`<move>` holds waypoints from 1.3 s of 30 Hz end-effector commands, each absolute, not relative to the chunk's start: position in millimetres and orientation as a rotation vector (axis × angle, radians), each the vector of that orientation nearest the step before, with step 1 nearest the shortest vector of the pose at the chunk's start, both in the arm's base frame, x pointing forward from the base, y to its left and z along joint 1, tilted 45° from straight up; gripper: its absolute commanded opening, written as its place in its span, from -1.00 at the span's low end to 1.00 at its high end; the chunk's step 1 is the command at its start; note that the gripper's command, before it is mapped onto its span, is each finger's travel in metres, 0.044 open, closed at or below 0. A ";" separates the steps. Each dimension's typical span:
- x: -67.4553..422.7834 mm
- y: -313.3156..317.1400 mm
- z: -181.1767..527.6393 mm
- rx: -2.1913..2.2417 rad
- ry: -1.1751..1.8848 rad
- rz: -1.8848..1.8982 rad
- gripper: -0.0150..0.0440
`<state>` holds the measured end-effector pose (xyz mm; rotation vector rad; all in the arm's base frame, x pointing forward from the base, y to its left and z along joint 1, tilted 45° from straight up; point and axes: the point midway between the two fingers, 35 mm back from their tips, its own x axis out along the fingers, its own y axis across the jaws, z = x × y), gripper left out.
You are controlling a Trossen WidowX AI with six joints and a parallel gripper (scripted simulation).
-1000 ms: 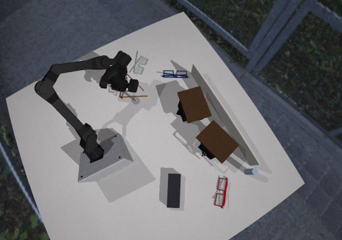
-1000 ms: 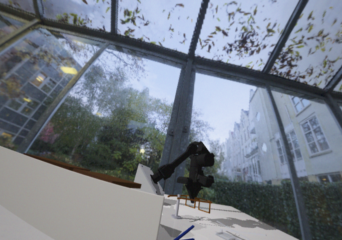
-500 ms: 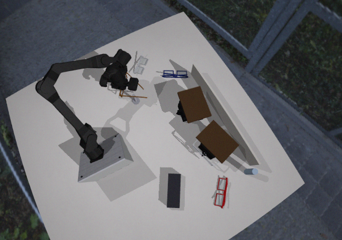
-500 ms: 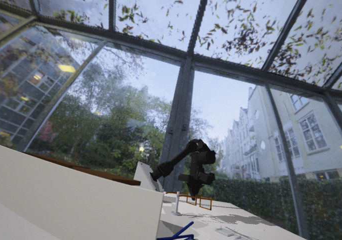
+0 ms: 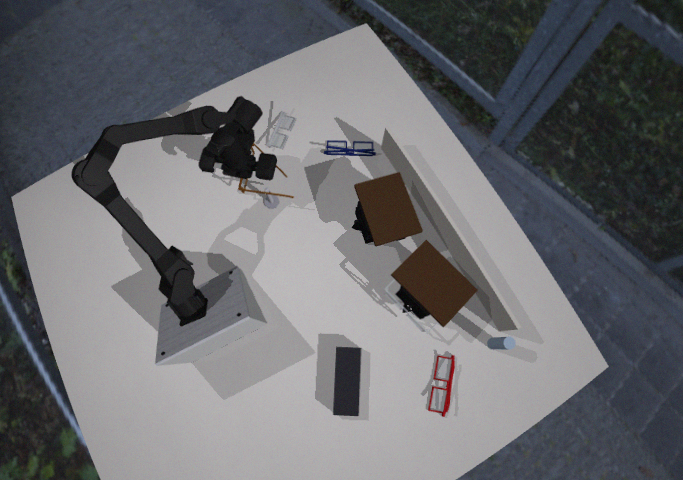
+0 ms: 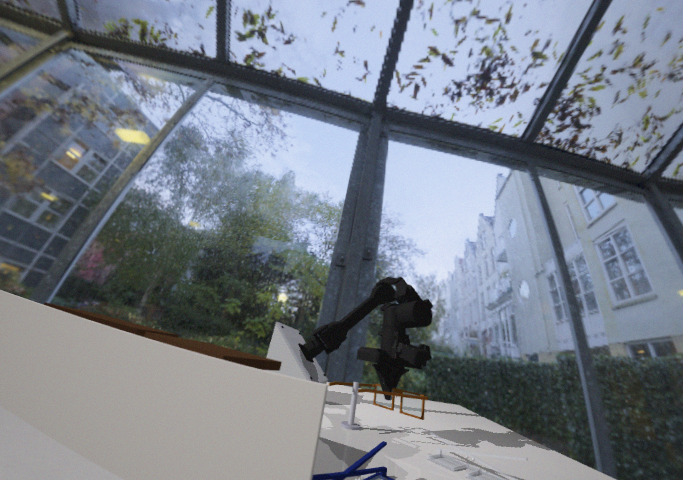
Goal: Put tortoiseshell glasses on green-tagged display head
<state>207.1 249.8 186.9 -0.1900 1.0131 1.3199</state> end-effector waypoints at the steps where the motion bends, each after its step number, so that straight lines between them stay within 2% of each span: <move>1: 207.4 248.9 186.9 -0.192 1.010 1.316 -0.49; 24: 203.9 243.5 183.1 -0.193 1.011 1.316 -0.49; 39: 206.7 199.1 221.1 -0.195 1.014 1.314 -0.49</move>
